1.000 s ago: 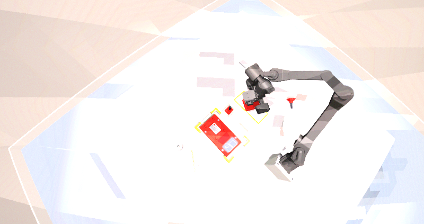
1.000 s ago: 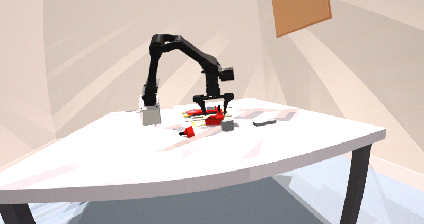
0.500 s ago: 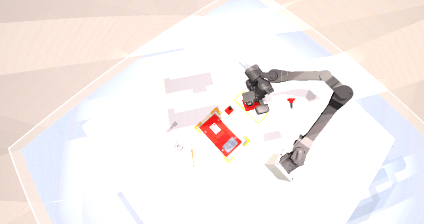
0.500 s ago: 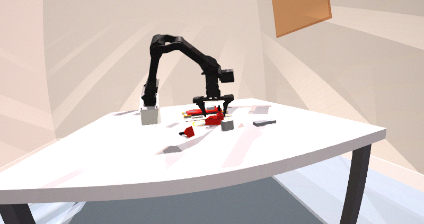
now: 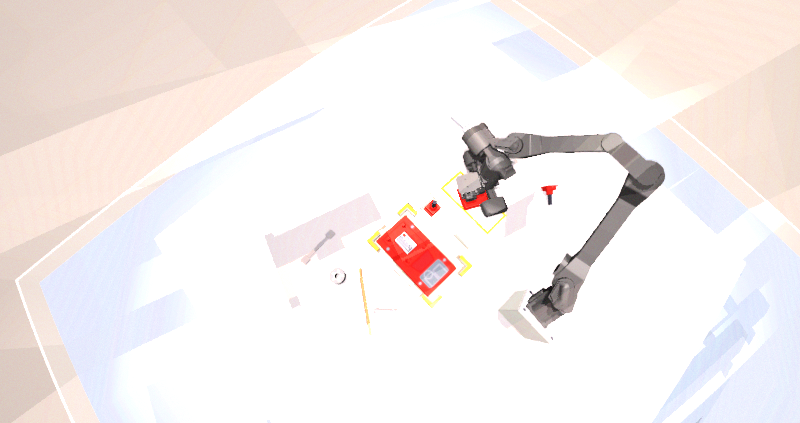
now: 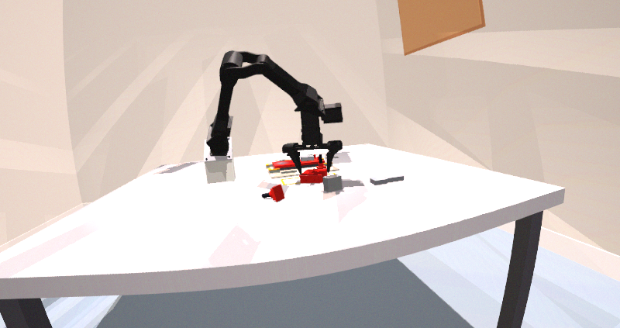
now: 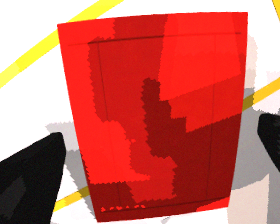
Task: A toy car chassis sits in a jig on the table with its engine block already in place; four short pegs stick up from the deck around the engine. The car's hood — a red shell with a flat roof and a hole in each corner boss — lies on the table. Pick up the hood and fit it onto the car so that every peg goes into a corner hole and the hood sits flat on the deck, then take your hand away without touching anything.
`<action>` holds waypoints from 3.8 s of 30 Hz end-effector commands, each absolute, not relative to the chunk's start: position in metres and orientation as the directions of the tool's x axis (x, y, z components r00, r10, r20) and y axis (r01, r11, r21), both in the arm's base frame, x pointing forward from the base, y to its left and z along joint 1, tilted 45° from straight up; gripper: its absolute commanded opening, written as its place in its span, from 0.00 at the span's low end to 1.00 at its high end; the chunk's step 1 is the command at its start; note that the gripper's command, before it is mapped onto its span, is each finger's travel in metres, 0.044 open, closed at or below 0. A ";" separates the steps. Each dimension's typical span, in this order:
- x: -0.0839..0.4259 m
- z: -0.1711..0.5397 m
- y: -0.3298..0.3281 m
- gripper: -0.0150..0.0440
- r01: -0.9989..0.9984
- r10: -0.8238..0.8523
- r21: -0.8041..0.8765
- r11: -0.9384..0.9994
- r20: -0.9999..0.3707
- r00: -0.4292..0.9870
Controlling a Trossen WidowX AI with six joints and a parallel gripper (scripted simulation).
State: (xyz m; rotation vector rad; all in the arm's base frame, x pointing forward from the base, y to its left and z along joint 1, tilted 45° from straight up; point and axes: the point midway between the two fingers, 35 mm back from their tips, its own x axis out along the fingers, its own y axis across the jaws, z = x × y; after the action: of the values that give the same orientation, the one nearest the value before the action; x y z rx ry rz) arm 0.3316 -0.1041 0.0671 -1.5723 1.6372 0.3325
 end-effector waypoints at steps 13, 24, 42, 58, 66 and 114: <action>0.331 0.059 -0.110 1.00 -0.924 -0.702 -0.334 0.185 -0.703 0.113; 0.333 0.060 -0.111 0.87 -0.921 -0.705 -0.342 0.184 -0.700 0.119; 0.332 0.065 -0.106 0.40 -0.922 -0.704 -0.341 0.183 -0.700 0.119; 0.326 0.100 -0.071 0.25 -0.922 -0.703 -0.340 0.184 -0.702 0.118; 0.323 0.118 -0.053 0.25 -0.922 -0.702 -0.339 0.184 -0.702 0.118; 0.346 0.030 0.067 0.25 -0.539 -0.680 -0.621 0.569 -0.724 0.115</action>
State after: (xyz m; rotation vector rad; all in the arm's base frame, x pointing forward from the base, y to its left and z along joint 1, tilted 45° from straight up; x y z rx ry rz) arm 0.3465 0.0568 0.0407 -1.1159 1.5480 -0.1006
